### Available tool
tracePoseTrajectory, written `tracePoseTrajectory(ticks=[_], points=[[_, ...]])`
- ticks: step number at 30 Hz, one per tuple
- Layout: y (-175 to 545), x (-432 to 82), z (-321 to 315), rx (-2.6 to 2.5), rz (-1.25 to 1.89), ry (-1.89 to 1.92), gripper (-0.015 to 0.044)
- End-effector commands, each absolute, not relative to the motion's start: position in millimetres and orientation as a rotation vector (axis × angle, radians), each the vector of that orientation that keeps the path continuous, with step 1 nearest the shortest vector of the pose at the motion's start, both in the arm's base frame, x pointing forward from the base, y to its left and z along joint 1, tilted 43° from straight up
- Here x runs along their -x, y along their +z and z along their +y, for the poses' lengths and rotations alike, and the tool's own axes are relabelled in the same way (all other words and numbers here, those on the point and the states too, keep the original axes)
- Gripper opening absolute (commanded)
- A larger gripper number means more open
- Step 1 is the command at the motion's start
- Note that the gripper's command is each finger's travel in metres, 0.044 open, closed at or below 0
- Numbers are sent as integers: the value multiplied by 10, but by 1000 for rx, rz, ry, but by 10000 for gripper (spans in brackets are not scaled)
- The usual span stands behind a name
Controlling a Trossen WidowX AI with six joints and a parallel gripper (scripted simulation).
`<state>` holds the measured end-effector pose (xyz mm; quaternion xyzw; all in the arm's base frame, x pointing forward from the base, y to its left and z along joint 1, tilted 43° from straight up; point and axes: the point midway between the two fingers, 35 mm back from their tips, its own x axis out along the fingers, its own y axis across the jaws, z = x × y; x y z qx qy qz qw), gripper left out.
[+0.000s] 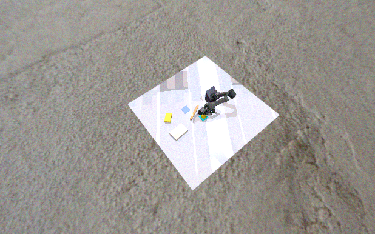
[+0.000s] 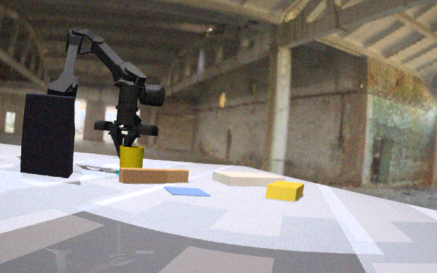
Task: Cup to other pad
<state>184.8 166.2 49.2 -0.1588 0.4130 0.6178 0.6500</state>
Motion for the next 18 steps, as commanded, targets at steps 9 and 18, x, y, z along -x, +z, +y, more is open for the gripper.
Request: tracePoseTrajectory(ticks=[9, 18], points=[[496, -1849, 1660, 361, 937, 1404, 26], [496, -1849, 1660, 361, 937, 1404, 146]])
